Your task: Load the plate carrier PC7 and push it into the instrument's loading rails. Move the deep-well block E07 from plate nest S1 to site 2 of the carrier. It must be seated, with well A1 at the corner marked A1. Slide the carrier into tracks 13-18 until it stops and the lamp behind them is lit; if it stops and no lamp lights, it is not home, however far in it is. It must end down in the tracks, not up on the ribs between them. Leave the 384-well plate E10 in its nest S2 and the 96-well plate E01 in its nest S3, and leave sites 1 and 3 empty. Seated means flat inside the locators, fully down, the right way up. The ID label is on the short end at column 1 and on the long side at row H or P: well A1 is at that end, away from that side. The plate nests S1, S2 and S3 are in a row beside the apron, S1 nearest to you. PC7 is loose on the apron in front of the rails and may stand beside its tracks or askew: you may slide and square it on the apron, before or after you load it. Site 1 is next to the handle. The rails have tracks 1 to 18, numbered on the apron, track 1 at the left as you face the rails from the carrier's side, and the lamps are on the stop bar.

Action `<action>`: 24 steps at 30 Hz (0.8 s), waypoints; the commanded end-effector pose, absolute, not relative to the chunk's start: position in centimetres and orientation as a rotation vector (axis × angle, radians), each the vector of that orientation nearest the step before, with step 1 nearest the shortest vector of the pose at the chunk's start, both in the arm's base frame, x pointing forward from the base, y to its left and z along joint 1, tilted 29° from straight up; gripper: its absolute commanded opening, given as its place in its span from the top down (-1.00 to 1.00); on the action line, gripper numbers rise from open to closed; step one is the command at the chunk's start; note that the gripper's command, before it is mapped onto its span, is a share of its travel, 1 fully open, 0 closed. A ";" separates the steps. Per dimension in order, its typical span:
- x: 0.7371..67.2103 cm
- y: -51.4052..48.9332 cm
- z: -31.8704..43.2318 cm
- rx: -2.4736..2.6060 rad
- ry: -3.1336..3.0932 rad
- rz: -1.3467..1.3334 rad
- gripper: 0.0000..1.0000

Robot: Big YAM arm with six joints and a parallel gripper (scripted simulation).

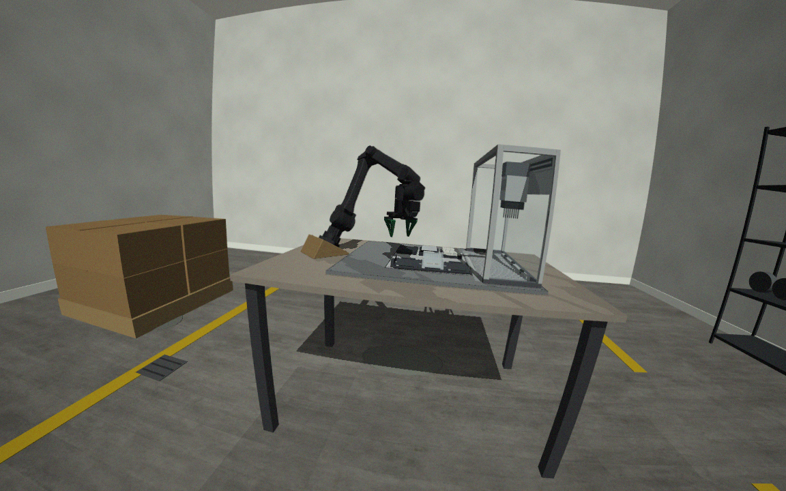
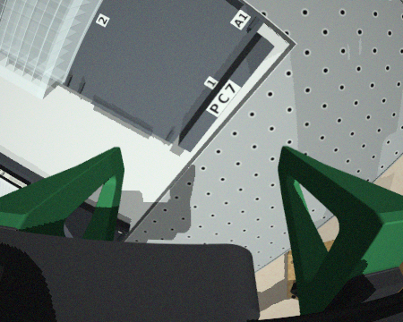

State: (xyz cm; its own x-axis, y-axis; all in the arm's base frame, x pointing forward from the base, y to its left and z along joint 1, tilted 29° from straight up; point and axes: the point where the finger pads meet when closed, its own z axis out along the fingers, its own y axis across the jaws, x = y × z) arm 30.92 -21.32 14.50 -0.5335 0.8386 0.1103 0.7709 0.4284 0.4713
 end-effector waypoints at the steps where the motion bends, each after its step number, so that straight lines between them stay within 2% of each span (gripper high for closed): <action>1: 30.1 -21.9 15.1 1.240 2.585 0.683 -0.60; 9: 25.4 -21.5 13.9 0.871 2.685 0.627 -0.60; 12: 27.6 -22.7 14.8 0.669 2.699 0.565 -0.60; 15: 26.1 -20.8 13.0 0.562 2.747 0.613 -0.60; 24: 26.7 -21.6 14.4 0.219 2.738 0.508 -0.60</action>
State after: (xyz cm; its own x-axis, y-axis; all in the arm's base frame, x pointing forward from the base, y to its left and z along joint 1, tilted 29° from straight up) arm 25.80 -21.15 13.04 -0.9072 0.3578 -0.2212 0.2380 0.8703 0.4312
